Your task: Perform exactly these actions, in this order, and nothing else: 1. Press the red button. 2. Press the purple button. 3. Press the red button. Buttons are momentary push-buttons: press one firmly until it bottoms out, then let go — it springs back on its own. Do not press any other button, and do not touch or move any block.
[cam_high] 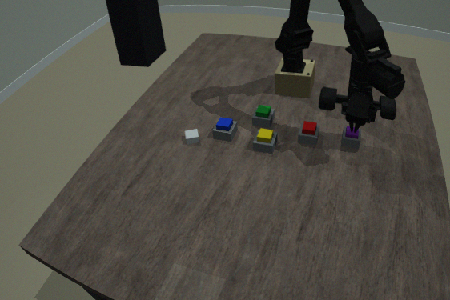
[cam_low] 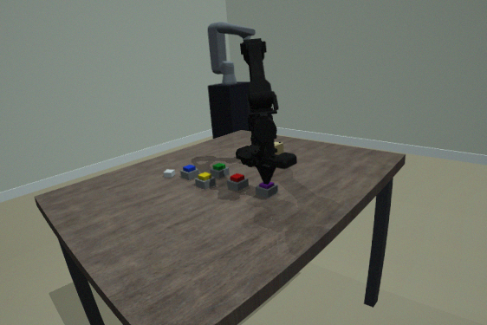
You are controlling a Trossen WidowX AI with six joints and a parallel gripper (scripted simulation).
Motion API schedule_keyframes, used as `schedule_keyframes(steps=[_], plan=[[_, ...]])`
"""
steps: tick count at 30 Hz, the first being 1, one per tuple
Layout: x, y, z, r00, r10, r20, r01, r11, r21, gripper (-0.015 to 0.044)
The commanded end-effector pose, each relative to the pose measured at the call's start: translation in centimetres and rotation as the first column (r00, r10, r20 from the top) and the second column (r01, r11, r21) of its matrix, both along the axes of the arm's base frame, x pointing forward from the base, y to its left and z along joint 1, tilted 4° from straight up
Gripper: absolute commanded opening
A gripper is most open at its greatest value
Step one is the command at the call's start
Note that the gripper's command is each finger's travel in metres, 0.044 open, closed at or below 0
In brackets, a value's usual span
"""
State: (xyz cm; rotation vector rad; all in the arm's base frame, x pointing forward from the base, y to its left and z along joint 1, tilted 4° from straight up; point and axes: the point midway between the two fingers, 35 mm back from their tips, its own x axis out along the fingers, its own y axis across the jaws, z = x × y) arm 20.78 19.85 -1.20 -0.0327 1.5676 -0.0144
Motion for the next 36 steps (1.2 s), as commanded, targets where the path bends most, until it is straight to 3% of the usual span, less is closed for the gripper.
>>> schedule_keyframes(steps=[1,7,13,17,25,29,33,36], plan=[[0.0,0.0,1.0,1.000,0.000,-0.002,0.000,1.000,-0.002,0.0020],[-0.1,0.0,3.3,1.000,-0.001,-0.007,0.001,1.000,-0.005,0.0020],[-0.1,0.2,9.2,1.000,-0.001,-0.007,0.001,1.000,-0.005,0.0020],[0.2,-0.7,9.3,1.000,-0.001,-0.006,0.001,1.000,-0.005,0.0020],[1.3,-10.7,9.6,1.000,-0.002,-0.004,0.002,1.000,-0.016,0.0020],[1.3,-10.9,9.4,1.000,-0.002,-0.004,0.002,1.000,-0.016,0.0020],[1.4,-11.1,4.4,1.000,-0.002,-0.004,0.002,1.000,-0.017,0.0020],[1.2,-11.2,3.5,1.000,-0.002,-0.005,0.002,1.000,-0.017,0.0020]])
